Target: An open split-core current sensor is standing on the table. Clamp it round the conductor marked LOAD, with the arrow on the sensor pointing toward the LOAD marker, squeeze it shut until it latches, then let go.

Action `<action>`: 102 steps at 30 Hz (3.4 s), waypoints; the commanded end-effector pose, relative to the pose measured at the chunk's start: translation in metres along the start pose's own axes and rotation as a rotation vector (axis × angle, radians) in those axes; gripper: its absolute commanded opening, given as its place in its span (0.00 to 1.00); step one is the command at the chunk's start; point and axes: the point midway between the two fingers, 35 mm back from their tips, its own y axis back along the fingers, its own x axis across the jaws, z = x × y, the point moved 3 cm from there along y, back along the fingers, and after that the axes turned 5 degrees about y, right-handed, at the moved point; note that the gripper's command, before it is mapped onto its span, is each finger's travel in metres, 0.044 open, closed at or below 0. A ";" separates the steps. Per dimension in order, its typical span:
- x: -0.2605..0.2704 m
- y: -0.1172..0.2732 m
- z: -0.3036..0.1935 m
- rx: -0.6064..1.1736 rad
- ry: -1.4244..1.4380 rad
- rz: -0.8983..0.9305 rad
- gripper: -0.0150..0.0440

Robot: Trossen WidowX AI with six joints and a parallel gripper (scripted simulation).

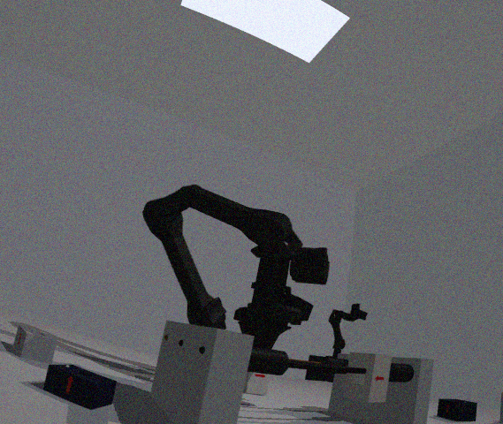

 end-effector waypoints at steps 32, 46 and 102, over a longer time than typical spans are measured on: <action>0.000 0.072 -0.004 -0.016 -0.529 -0.048 0.25; 0.001 0.077 -0.004 -0.050 -1.002 -0.081 0.25; -0.082 0.091 -0.024 -0.358 -2.781 -0.012 0.25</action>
